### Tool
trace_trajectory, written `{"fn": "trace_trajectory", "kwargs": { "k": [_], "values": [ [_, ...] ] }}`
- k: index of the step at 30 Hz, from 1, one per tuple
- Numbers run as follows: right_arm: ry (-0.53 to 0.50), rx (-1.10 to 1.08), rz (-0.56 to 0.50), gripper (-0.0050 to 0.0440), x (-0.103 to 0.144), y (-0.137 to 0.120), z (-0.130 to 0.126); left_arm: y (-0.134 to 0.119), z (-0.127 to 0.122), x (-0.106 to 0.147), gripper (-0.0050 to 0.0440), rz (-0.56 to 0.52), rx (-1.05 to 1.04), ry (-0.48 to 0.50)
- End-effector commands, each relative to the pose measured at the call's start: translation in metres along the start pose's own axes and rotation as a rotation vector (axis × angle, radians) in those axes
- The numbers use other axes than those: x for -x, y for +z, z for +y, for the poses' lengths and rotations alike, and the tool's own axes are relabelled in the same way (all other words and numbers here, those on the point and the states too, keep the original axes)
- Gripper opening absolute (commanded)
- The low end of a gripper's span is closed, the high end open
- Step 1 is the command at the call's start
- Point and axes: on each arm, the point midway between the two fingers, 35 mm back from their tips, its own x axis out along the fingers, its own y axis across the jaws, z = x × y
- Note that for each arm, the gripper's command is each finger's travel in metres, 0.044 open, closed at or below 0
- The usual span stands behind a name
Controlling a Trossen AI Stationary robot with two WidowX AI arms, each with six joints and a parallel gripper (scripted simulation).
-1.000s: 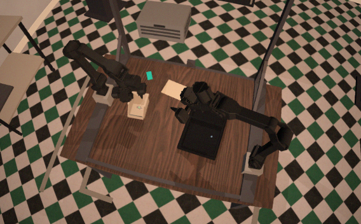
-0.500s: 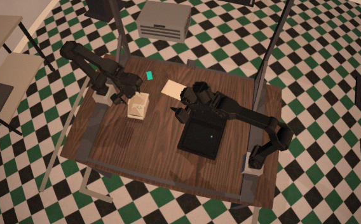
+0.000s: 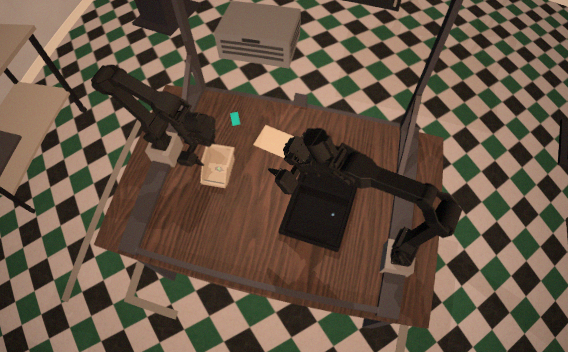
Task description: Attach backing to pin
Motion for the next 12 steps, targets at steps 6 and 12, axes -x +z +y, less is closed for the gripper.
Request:
{"fn": "trace_trajectory", "kwargs": {
  "k": [6,12],
  "values": [
    [0.002,0.017,-0.013,0.044,0.0017,0.0022,-0.0006,0.0075,-0.0003,0.0048,0.044,-0.023,0.003,-0.001],
    [0.002,0.016,-0.013,0.044,0.0017,0.0022,-0.0006,0.0075,-0.0003,0.0048,0.044,-0.023,0.003,-0.001]
  ]
}}
